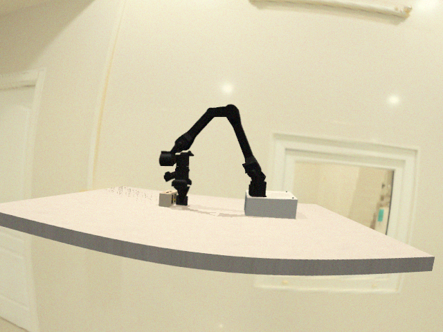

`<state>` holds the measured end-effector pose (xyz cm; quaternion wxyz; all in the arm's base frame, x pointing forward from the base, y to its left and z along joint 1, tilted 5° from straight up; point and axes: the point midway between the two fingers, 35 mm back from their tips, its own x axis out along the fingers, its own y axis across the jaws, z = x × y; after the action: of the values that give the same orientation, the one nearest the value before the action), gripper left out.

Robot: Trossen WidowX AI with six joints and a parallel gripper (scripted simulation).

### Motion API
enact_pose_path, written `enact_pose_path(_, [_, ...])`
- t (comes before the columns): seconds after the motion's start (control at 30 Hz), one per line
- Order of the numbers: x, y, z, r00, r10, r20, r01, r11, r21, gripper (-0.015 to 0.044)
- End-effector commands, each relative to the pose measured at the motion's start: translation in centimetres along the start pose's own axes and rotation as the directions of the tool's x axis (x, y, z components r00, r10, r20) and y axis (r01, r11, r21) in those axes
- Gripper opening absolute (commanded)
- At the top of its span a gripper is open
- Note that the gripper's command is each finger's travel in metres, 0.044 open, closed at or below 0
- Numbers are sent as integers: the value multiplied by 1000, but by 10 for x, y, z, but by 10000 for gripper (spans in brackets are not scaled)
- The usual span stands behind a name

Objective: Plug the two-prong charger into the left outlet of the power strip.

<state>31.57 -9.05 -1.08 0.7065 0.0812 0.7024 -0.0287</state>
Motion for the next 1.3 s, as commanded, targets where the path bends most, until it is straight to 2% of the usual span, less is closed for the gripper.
enact_pose_path(0.0, [0, 0, 1, 1000, -3, -2, 3, 1000, 3, 0])
enact_pose_path(1.27, [-1, 0, 10, 1000, -3, -1, 3, 1000, 3, 0])
